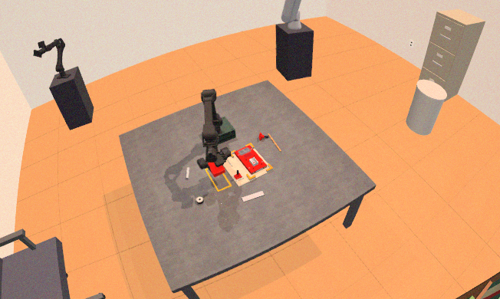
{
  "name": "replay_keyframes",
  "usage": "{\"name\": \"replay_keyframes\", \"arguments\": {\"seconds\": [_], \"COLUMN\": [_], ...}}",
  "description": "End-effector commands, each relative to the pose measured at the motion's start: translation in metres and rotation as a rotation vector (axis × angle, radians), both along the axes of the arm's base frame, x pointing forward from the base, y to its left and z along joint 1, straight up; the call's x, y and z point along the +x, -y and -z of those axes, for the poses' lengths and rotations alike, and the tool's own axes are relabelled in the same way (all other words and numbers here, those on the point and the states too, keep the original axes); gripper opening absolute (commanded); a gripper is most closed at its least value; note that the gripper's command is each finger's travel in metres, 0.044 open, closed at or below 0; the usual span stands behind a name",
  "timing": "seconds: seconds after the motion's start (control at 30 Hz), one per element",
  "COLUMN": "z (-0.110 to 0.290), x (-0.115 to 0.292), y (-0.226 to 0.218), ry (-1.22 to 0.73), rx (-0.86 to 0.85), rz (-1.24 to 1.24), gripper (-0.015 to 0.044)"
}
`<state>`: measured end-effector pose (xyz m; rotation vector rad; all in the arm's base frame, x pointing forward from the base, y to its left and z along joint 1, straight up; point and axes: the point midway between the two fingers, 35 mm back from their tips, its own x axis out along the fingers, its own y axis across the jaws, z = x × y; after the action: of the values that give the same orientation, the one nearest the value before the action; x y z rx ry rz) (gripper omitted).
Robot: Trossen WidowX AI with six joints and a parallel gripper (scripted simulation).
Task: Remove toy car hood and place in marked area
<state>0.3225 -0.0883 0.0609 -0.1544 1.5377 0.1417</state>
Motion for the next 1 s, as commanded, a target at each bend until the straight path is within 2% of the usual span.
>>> {"name": "replay_keyframes", "arguments": {"seconds": [0.0, 0.97], "z": [0.003, 0.024], "x": [0.0, 0.0], "y": [0.0, 0.001], "ry": [-0.001, -0.001], "rx": [-0.003, -0.003], "rz": [-0.004, -0.004], "gripper": [0.0, 0.0]}}
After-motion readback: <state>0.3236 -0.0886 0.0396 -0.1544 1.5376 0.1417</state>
